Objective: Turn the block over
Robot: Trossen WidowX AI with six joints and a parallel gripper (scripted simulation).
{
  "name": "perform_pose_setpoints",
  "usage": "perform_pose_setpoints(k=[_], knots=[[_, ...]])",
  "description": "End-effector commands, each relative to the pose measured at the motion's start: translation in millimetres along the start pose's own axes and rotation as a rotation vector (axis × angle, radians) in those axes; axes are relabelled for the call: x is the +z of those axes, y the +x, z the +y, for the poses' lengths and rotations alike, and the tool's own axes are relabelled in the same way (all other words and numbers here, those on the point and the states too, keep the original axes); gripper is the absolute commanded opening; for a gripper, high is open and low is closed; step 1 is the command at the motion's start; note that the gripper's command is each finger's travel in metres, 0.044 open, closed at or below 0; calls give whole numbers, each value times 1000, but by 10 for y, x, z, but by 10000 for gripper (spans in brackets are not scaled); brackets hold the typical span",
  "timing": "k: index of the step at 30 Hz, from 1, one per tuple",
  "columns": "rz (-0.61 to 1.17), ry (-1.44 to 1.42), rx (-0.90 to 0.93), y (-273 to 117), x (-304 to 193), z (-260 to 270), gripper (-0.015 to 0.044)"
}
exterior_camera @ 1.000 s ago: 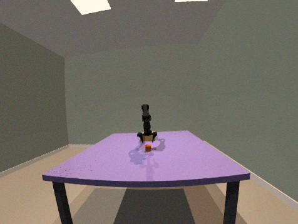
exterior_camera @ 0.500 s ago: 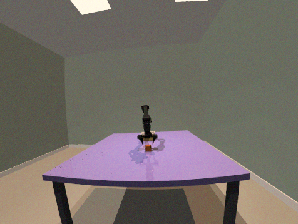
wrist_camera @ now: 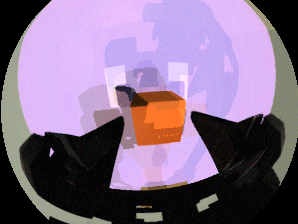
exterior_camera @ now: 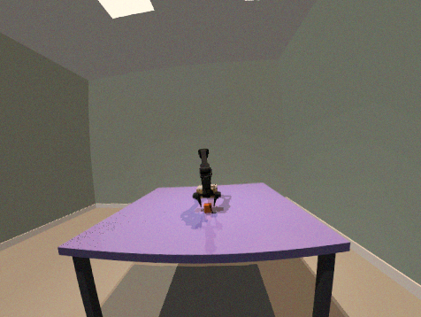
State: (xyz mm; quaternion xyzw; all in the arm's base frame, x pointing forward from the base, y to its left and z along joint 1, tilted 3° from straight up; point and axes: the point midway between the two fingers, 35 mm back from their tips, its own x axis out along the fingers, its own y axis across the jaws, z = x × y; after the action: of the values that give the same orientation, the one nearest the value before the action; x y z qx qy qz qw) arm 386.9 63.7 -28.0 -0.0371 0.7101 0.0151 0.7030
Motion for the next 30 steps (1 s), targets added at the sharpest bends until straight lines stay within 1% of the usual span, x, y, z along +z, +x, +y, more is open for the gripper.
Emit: perform_pose_setpoints(k=[1,5,24,26,28,30], knots=[[-1,-3,4,20,1,5,335],[-1,-3,4,20,1,5,230],[-1,-3,4,20,1,5,103],[-1,-3,4,-47,4,5,51],[-1,-3,4,-214,4,4,0],[-1,-3,4,-281,2,4,0]])
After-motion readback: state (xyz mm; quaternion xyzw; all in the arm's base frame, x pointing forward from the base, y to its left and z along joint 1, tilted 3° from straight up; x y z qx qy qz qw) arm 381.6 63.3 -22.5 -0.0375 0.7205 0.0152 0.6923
